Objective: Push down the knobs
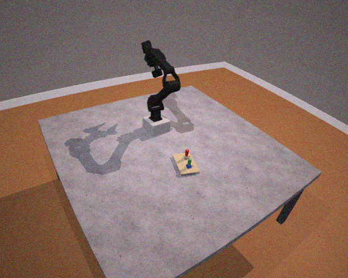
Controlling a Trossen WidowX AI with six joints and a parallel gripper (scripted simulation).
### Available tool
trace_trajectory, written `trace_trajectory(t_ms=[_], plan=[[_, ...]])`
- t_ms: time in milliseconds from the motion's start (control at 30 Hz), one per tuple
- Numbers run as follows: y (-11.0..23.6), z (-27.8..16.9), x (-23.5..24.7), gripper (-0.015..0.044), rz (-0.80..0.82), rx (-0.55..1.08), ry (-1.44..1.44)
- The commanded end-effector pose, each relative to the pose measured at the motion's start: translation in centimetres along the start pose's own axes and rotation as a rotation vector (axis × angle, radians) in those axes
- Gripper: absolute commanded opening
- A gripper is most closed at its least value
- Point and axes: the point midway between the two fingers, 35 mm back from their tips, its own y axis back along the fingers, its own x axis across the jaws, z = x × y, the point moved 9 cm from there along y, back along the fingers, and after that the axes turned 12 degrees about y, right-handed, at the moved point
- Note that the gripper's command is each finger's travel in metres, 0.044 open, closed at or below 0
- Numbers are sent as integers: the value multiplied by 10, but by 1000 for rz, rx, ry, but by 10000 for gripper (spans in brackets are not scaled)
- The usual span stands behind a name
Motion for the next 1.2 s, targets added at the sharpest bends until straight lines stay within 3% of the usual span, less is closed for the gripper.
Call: trace_trajectory(t_ms=[0,467,833,1167], plan=[[-1,1,0,374,-5,-3,0],[-56,63,-26,6,-429,-165,-29],[-77,130,-90,0,-767,-220,-176],[-60,182,-176,0,-1035,-211,-386]])
